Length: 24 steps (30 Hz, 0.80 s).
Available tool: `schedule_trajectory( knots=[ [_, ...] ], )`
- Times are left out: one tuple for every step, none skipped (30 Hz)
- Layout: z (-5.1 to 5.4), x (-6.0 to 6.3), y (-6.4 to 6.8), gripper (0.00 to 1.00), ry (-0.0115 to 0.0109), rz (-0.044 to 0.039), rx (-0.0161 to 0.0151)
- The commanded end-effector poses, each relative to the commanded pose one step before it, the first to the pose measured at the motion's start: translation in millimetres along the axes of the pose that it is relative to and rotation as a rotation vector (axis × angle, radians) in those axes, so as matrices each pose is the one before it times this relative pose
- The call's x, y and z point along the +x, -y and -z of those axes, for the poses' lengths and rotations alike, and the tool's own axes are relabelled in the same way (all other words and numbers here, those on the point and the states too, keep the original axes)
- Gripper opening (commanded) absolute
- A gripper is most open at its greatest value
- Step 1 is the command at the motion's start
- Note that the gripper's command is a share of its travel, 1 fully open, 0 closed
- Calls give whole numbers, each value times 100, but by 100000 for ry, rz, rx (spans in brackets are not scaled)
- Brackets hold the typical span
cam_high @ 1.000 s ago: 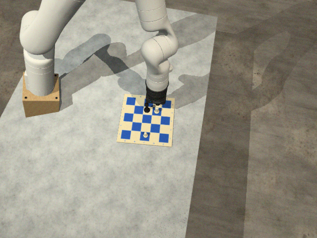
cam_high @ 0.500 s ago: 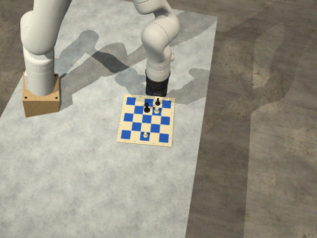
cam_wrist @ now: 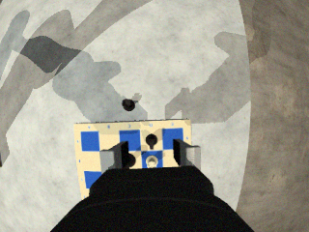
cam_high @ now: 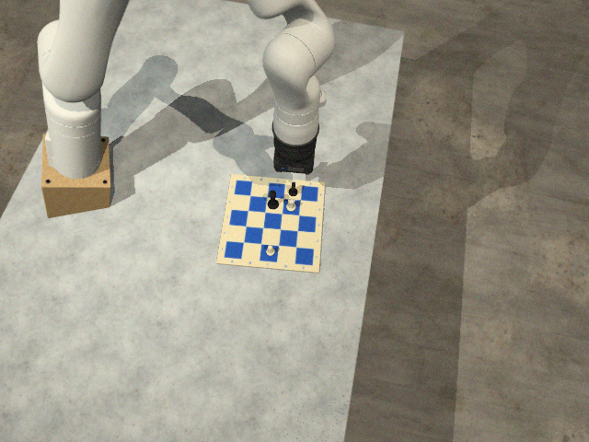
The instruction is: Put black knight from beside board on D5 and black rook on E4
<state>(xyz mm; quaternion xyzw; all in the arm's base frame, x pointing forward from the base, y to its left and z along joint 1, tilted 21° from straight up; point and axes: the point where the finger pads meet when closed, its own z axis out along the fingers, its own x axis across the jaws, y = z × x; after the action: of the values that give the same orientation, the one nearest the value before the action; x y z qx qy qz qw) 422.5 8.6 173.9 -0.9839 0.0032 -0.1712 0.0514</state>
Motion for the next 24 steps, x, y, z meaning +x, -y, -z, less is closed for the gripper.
schedule_trajectory(
  knots=[
    [63,57,6,100,-192,-3,41],
    [0,0,0,100,0,0,0],
    [0,0,0,100,0,0,0],
    [0,0,0,100,0,0,0],
    [0,0,0,100,0,0,0],
    [0,0,0,100,0,0,0],
    [0,0,0,100,0,0,0],
    [0,0,0,100,0,0,0],
    [0,0,0,100,0,0,0],
    [0,0,0,100,0,0,0],
    [0,0,0,100,0,0,0],
    [0,0,0,100,0,0,0],
    [0,0,0,100,0,-1,0],
    [0,0,1,100,0,-10,0],
    [-1,0,1,100,1,-26,1],
    [-1,0,3,100,2,-49,1],
    [-2,0,4,100,3,-80,2],
    [-2,0,6,100,4,-117,2],
    [-3,0,9,100,6,-160,3],
    [-4,0,11,100,7,-209,4],
    [-6,0,14,100,9,-263,5],
    [-7,0,18,100,12,-323,6],
    [-8,0,21,100,14,-387,8],
    [-10,0,25,100,16,-456,9]
  ],
)
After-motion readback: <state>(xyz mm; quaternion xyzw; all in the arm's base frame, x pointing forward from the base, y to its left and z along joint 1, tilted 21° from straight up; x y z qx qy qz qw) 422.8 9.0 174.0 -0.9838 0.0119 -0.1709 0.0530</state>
